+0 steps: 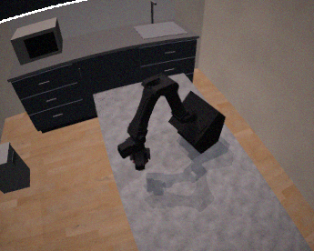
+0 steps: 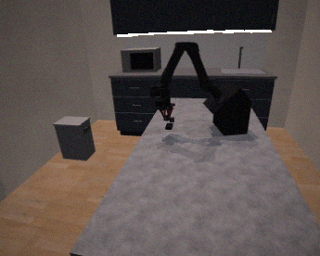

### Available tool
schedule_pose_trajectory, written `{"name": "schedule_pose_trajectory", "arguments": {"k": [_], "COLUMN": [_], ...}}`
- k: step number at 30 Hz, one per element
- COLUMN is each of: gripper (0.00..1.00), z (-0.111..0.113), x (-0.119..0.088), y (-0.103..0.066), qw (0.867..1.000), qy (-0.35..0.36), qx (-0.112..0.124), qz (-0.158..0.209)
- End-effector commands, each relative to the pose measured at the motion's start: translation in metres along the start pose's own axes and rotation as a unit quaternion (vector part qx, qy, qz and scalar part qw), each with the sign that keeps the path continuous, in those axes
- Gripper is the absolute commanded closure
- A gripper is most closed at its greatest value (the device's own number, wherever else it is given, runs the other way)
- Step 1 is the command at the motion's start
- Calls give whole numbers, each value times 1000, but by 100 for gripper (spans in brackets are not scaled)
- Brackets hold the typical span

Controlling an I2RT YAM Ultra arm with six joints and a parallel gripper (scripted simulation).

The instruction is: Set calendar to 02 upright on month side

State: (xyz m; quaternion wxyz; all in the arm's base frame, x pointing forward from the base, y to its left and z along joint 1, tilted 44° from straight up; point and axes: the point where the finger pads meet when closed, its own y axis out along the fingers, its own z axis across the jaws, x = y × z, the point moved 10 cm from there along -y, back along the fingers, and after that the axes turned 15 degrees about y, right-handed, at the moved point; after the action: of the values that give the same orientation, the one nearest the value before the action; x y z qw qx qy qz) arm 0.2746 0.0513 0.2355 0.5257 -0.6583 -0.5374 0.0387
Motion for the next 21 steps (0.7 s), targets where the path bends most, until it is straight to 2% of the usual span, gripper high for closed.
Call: {"name": "schedule_pose_trajectory", "arguments": {"k": [1, 5, 21], "gripper": [73, 73, 73], "z": [1, 7, 7], "x": [8, 15, 15], "y": [-4, -5, -3], "qw": [996, 991, 991], "qy": [-83, -133, -133], "qx": [-14, -15, -15], "qz": [-1, -2, -2]}}
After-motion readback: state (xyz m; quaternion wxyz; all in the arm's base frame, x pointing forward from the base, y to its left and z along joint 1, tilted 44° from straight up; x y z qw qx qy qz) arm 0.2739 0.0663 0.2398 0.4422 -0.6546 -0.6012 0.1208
